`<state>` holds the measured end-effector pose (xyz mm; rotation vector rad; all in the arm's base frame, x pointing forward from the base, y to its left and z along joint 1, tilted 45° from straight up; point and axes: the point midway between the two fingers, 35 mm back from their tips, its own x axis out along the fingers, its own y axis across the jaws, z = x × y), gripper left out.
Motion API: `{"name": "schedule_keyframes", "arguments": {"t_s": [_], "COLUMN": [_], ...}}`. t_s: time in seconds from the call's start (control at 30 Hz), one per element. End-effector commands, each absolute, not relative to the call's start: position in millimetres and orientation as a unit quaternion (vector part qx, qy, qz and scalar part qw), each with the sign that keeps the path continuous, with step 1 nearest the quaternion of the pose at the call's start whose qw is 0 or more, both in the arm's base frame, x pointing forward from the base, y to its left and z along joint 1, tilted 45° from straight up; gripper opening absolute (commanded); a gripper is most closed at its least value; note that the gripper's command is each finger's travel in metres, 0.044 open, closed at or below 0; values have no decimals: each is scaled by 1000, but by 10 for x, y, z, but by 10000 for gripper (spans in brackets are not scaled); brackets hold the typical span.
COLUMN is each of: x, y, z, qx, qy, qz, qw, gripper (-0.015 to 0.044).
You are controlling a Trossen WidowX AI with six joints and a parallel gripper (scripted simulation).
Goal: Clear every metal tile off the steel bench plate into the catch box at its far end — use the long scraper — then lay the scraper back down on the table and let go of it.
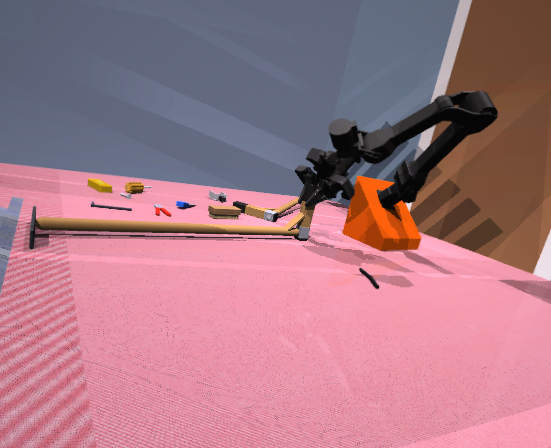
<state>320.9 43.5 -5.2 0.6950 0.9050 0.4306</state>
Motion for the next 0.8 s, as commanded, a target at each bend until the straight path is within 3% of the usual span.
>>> {"name": "schedule_keyframes", "arguments": {"t_s": [0.0,0.77], "x": [3322,3655], "y": [413,459], "z": [-35,-37], "qx": [326,327], "qy": [420,418], "qz": [199,197], "qw": [823,824], "gripper": [0,0]}}
